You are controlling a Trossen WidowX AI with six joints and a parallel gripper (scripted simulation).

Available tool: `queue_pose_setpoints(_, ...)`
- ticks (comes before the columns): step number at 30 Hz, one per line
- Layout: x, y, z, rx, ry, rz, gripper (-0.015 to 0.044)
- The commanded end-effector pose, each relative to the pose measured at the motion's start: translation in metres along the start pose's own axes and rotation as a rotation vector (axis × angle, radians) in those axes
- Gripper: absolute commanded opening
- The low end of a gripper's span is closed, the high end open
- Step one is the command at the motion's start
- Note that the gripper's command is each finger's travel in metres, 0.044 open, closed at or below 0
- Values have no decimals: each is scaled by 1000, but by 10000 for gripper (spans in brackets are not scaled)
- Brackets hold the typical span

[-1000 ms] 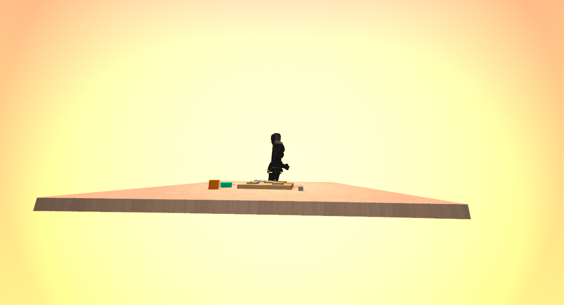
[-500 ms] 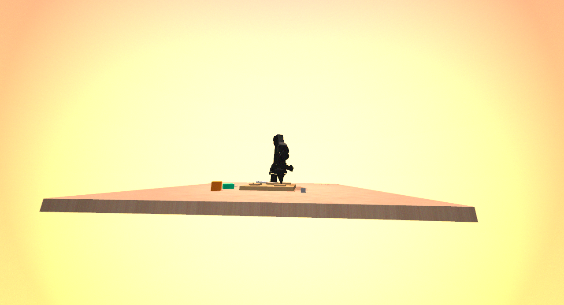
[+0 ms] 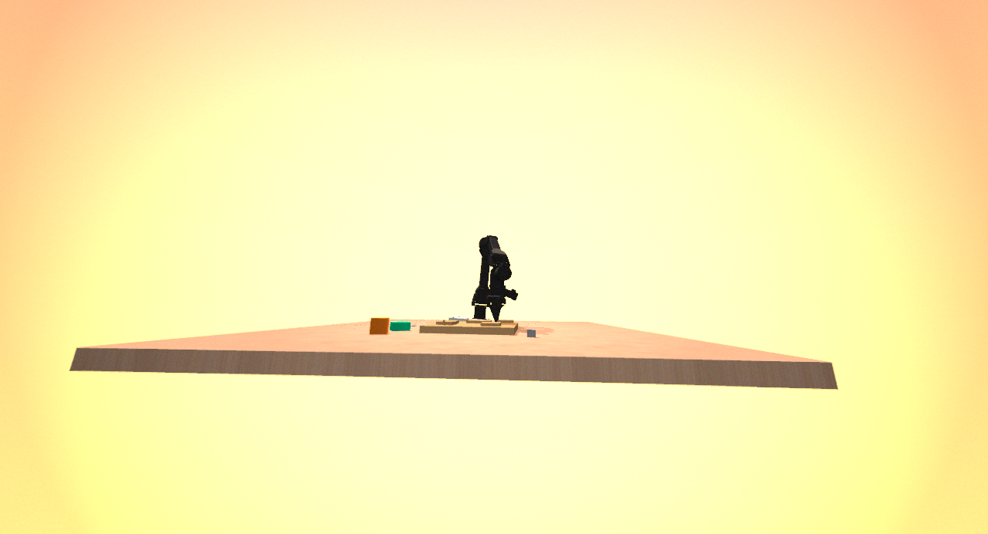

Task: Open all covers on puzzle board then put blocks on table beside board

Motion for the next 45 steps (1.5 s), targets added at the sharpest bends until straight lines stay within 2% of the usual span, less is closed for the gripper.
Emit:
queue_pose_setpoints(1, 2, 4, 0, -1, 2, -6, 0)
queue_pose_setpoints(41, 54, 9, 1, -1, 1, -6, 0)
queue_pose_setpoints(42, 45, 7, 0, 2, 19, 9, 0)
queue_pose_setpoints(45, 48, 6, -12, 2, 16, 7, 0)
Point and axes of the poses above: the point midway between the two fingers, 35 mm back from their tips, its own x axis back along the fingers, its own z axis across the jaws, y = z × x, the point moved 9 cm from there along x, back along the fingers, and after that the axes turned 9 degrees about -x, right-handed, at the moved point
